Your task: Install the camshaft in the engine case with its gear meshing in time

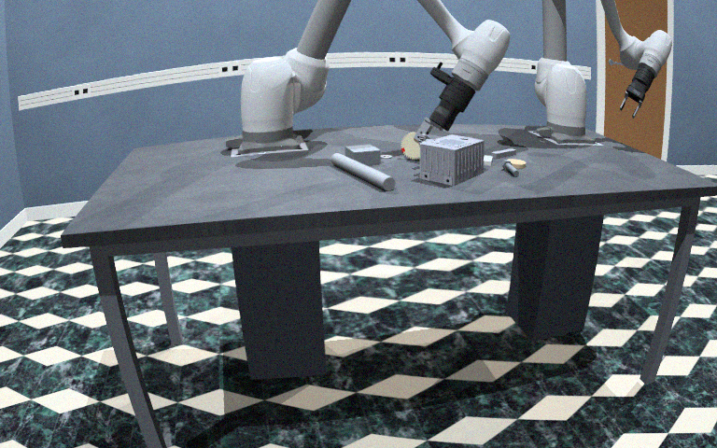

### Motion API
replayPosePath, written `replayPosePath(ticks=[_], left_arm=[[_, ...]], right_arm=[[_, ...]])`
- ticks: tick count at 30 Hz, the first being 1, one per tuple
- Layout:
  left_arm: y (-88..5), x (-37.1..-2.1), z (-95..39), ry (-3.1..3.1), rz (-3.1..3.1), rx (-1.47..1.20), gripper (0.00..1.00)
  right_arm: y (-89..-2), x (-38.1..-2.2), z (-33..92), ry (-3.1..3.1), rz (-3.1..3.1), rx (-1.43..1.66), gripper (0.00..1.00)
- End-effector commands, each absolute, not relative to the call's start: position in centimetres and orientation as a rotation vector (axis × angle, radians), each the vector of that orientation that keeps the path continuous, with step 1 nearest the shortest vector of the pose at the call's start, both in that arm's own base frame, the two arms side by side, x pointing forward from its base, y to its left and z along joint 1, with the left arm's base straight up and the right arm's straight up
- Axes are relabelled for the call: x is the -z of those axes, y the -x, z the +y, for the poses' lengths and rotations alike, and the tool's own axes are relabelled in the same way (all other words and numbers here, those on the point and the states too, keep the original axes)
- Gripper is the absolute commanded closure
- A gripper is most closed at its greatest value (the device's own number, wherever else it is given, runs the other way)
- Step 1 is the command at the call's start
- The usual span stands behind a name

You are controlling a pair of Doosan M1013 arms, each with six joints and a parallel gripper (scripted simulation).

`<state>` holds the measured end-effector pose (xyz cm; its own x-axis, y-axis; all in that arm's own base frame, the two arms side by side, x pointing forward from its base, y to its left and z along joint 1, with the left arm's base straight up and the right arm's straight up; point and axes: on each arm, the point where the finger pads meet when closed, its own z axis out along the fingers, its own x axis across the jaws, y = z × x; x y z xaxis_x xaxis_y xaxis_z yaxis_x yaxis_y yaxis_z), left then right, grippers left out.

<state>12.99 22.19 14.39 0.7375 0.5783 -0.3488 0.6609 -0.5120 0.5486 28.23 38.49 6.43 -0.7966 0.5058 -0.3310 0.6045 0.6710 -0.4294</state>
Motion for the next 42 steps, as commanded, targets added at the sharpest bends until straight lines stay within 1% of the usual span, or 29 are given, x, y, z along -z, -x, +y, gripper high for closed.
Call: replayPosePath(ticks=[1,9,24,32,42], left_arm=[[-13.0,-14.4,22.2,-2.257,0.929,0.157,0.00],[-13.0,-14.4,22.2,-2.257,0.929,0.157,0.00],[-13.0,-14.4,22.2,-2.257,0.929,0.157,0.00],[-13.0,-14.4,22.2,-2.257,0.929,0.157,0.00],[-13.0,-14.4,22.2,-2.257,0.929,0.157,0.00]], right_arm=[[-28.2,-6.6,38.5,-0.907,2.701,0.791,0.71],[-28.2,-7.4,38.5,-0.907,2.701,0.791,0.71],[-28.2,-11.4,38.5,-0.907,2.701,0.791,0.71],[-28.2,-12.7,38.5,-0.907,2.701,0.791,0.71],[-28.2,-13.4,38.5,-0.907,2.701,0.791,0.71]])
